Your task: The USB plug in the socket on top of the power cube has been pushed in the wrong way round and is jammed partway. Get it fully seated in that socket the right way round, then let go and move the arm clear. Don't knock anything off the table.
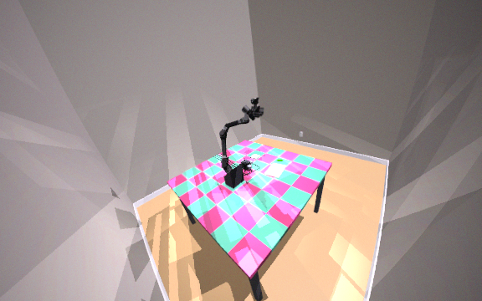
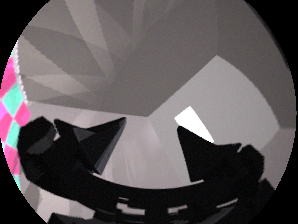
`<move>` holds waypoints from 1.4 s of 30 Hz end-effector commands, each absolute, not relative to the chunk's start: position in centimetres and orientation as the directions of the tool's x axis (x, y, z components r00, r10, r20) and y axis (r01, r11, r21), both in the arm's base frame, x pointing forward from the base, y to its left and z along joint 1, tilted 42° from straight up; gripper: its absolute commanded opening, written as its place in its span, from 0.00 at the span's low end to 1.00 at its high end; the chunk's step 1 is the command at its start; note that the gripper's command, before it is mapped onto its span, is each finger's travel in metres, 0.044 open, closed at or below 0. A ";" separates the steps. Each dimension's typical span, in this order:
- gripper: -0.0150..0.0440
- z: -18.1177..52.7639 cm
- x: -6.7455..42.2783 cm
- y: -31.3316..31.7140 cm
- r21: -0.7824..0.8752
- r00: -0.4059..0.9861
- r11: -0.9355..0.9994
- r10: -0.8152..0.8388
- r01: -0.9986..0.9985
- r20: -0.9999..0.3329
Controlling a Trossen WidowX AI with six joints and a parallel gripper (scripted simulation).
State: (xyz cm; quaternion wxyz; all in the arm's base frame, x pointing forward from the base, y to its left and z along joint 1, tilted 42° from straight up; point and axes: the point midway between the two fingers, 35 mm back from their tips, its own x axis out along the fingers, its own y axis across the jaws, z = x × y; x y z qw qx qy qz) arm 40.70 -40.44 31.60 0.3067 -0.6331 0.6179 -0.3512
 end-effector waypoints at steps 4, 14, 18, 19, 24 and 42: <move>1.00 27.2 46.1 -35.9 -0.750 0.299 -0.133 -0.950 -0.647 -0.090; 1.00 16.3 50.1 -22.1 -0.644 0.630 -0.201 -0.548 -0.738 -0.551; 1.00 12.4 48.8 -15.7 -0.592 0.619 -0.189 -0.316 -0.784 -0.719; 1.00 11.5 48.2 -14.1 -0.576 0.605 -0.184 -0.258 -0.797 -0.754; 1.00 8.1 44.2 -6.4 -0.471 0.472 -0.152 0.033 -0.869 -0.881; 1.00 7.8 28.1 10.4 0.090 -0.129 -0.093 0.656 -0.992 -0.744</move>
